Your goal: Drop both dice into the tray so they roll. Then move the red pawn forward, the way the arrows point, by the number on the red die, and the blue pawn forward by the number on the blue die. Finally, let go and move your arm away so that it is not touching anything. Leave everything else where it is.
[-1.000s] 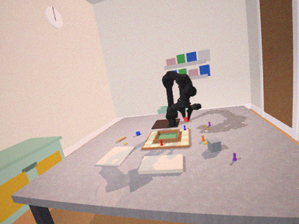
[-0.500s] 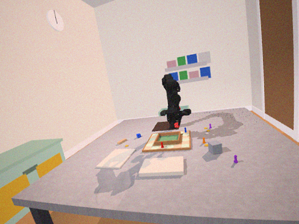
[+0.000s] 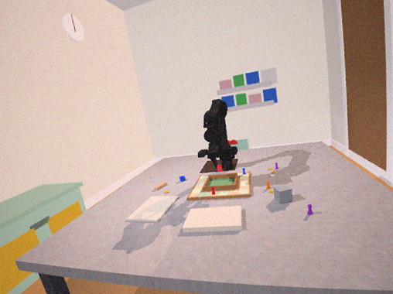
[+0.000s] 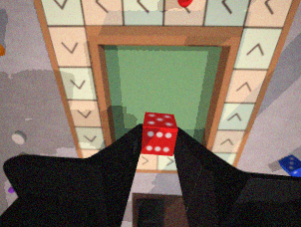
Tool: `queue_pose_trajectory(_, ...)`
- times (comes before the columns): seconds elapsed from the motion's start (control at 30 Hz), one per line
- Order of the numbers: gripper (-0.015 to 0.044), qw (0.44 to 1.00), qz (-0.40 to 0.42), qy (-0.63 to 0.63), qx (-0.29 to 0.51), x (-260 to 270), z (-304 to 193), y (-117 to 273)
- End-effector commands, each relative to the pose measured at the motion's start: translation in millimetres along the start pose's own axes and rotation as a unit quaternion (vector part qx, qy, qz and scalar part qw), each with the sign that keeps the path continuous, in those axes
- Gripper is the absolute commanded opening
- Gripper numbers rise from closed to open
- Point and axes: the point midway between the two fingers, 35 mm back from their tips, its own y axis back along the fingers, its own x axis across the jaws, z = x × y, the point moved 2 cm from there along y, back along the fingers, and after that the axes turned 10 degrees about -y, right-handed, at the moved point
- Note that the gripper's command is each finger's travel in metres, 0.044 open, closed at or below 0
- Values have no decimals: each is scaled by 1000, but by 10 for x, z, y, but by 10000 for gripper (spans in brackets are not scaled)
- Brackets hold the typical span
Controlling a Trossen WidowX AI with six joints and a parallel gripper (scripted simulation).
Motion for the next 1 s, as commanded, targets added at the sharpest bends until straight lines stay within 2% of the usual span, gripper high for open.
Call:
queue_pose_trajectory(0.0,0,1000,3,17,0,-54,-3,-15)
queue_pose_trajectory(0.1,0,1000,5,17,-11,-54,-5,-20)
queue_pose_trajectory(0.43,0,984,35,15,-174,-55,-35,-71)
queue_pose_trajectory(0.87,0,921,76,14,-382,-72,-85,-125)
queue_pose_trajectory(0.97,0,911,81,14,-404,-75,-95,-130)
